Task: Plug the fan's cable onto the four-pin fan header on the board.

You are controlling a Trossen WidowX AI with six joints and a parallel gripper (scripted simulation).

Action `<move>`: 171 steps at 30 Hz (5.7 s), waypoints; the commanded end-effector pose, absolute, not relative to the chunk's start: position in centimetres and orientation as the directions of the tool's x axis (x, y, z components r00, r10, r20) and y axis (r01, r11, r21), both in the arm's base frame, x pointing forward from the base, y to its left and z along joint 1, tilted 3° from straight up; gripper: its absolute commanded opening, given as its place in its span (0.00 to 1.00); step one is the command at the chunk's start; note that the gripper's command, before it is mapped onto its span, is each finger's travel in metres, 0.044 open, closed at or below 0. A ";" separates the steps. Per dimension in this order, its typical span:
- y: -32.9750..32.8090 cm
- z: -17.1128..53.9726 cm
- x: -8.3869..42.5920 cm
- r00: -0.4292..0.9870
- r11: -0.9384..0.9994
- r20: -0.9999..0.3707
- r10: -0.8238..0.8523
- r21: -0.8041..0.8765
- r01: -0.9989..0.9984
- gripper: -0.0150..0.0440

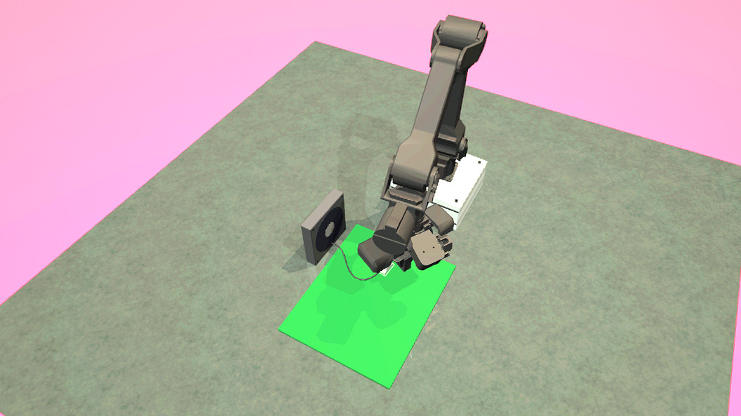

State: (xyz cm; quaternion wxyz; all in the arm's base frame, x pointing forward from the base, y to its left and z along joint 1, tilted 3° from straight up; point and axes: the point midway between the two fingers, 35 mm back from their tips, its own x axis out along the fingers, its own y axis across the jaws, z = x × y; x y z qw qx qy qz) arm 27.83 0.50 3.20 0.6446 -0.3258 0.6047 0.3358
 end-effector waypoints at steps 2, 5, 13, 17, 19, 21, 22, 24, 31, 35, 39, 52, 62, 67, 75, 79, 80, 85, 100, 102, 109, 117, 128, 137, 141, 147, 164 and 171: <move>-0.2 3.0 27.5 0.039 0.692 -0.998 0.041 0.000 -0.722 0.25; -0.6 3.0 27.4 0.039 0.764 -0.998 0.041 0.006 -0.646 0.25; -1.7 2.9 27.0 0.039 0.911 -0.998 0.040 0.020 -0.411 0.25; -2.3 2.9 26.8 0.038 0.959 -0.998 0.039 0.027 -0.281 0.25; -2.5 2.9 26.8 0.038 0.977 -0.999 0.039 0.030 -0.213 0.25; -2.8 2.9 26.7 0.038 0.989 -0.999 0.039 0.033 -0.145 0.25; -2.9 2.9 26.6 0.038 0.993 -0.999 0.039 0.034 -0.110 0.25; -3.2 2.8 26.5 0.038 0.998 -0.999 0.038 0.037 -0.041 0.25; -4.0 2.8 26.2 0.038 0.983 -0.999 0.038 0.044 0.179 0.25; -4.2 2.7 26.1 0.038 0.975 -0.999 0.038 0.045 0.218 0.25; -4.2 2.7 26.1 0.038 0.975 -0.999 0.038 0.045 0.218 0.25; -4.3 2.9 26.8 0.039 0.973 -0.999 0.038 0.045 0.225 0.25; -4.2 0.7 26.9 0.038 0.974 -0.999 0.038 0.045 0.223 0.25; -4.2 0.7 26.9 0.038 0.974 -0.999 0.038 0.045 0.223 0.25; -4.1 0.7 26.6 0.038 0.974 -0.999 0.038 0.045 0.221 0.25; -4.1 0.7 26.6 0.038 0.974 -0.999 0.038 0.045 0.221 0.25; -4.1 0.7 26.6 0.038 0.974 -0.999 0.038 0.045 0.221 0.25; -4.1 0.6 26.6 0.038 0.974 -0.999 0.038 0.045 0.221 0.25; -4.1 0.2 26.7 0.038 0.974 -0.999 0.038 0.045 0.220 0.25; -4.1 0.2 26.7 0.038 0.974 -0.999 0.038 0.045 0.220 0.25; -4.1 0.0 26.7 0.038 0.974 -0.999 0.038 0.045 0.220 0.25; -4.1 0.0 26.7 0.038 0.974 -0.999 0.038 0.045 0.221 0.25; -4.1 -0.5 26.7 0.038 0.974 -0.999 0.038 0.045 0.221 0.25; -4.1 -1.1 26.7 0.038 0.974 -0.999 0.038 0.045 0.221 0.25; -4.1 -1.3 26.7 0.038 0.974 -0.999 0.038 0.045 0.221 0.25; -4.1 -1.7 26.8 0.038 0.974 -0.999 0.038 0.045 0.221 0.25; -4.3 1.3 26.9 0.039 0.975 -0.999 0.035 0.043 0.220 0.69; -4.4 4.1 26.6 0.039 0.974 -0.999 0.037 0.045 0.221 0.69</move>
